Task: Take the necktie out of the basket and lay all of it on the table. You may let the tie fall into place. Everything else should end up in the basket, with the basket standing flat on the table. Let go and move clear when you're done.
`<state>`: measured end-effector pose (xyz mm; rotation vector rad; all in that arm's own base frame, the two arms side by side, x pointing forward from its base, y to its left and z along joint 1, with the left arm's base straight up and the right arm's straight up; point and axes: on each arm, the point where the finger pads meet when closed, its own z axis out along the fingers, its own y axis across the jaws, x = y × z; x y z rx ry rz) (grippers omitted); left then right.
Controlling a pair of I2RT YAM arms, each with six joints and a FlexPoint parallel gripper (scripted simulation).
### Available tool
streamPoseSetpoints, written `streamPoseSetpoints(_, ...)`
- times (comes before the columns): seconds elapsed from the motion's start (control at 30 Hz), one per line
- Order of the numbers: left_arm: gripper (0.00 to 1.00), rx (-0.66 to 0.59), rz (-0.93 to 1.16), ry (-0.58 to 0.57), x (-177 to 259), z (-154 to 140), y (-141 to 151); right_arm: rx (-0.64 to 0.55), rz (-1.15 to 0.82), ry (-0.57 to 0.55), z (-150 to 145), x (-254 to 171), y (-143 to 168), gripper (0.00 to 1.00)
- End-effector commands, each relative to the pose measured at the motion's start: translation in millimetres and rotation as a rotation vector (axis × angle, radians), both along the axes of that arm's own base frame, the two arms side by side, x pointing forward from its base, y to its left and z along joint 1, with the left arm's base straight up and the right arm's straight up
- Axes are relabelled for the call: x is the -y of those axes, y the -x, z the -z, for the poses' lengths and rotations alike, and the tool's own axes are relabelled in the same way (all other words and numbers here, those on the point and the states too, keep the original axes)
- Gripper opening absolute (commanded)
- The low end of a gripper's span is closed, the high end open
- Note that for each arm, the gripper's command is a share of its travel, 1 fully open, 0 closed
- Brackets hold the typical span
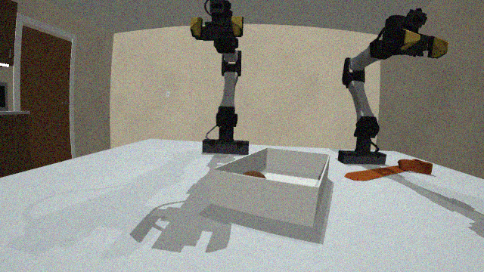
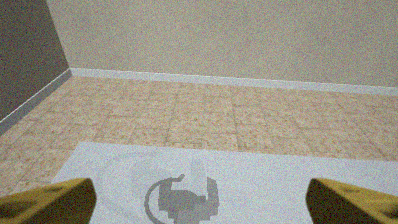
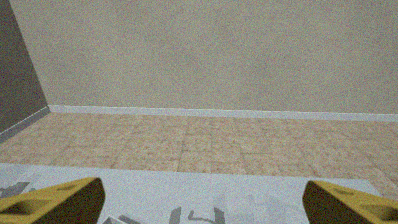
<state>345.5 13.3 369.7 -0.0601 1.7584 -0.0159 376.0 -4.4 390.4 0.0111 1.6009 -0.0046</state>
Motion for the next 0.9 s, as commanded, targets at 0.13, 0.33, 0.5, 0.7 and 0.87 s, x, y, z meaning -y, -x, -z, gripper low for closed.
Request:
streamPoseSetpoints(0.13,1.00,0.126,0.012,-0.046,6,-22,-17,0.000,0.000,0.000,0,0,0,1.00)
streamPoseSetpoints(0.33,1.00,0.175,0.029,-0.061,11,-30,-25,0.000,0.000,0.000,0,0,0,1.00)
streamPoseSetpoints(0.5,1.00,0.189,0.033,-0.066,13,-33,-27,0.000,0.000,0.000,0,0,0,1.00)
streamPoseSetpoints(0.7,1.00,0.189,0.033,-0.066,13,-33,-27,0.000,0.000,0.000,0,0,0,1.00)
streamPoseSetpoints(0.87,1.00,0.189,0.033,-0.066,13,-33,-27,0.000,0.000,0.000,0,0,0,1.00)
